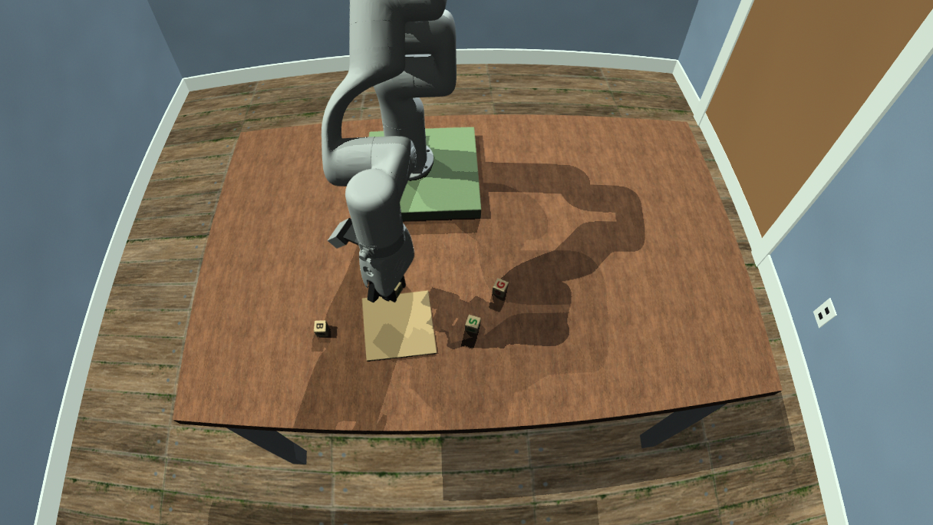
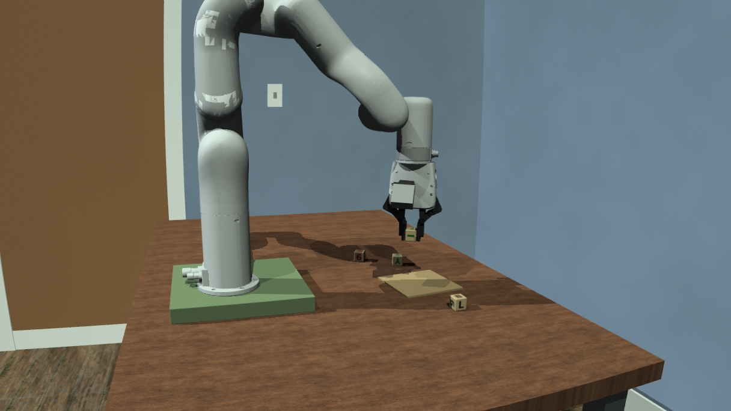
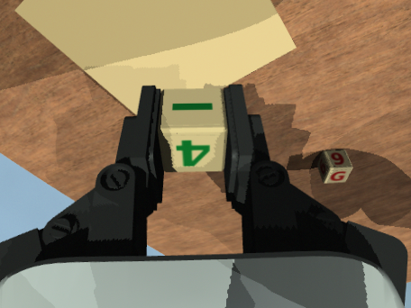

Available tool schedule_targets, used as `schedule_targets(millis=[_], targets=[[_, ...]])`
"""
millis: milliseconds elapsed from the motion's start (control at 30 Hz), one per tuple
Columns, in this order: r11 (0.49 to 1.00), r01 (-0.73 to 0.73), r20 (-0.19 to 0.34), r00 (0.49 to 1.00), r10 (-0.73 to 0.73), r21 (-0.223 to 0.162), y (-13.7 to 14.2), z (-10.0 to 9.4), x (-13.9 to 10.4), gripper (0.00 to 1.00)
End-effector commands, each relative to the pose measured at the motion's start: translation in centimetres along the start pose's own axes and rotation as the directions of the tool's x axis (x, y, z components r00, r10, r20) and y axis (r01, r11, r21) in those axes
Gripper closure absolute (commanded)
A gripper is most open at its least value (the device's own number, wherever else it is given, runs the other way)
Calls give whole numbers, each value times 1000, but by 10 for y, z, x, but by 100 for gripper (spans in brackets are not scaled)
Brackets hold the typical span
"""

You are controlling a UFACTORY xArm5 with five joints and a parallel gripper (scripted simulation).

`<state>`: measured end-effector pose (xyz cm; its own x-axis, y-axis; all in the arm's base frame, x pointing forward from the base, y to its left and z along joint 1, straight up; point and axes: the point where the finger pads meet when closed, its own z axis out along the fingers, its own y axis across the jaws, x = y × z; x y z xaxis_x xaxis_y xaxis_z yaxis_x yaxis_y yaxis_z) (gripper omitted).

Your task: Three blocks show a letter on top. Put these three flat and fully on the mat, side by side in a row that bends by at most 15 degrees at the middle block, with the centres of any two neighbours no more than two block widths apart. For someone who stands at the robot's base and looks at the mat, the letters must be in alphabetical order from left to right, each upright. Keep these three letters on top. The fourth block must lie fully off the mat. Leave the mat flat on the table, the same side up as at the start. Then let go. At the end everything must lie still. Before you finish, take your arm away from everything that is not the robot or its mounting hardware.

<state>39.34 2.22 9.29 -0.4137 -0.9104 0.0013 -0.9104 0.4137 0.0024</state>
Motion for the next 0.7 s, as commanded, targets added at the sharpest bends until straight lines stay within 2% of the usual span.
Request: schedule_targets(millis=[0,300,600,667], targets=[[1000,0,0,1000,0,1,0,-2,0,79],[1000,18,0,1000,-18,1,-3,-2,3,79],[960,279,0,960,-279,1,-47,-1,51,79],[960,279,0,960,-279,1,-47,-1,51,79]])
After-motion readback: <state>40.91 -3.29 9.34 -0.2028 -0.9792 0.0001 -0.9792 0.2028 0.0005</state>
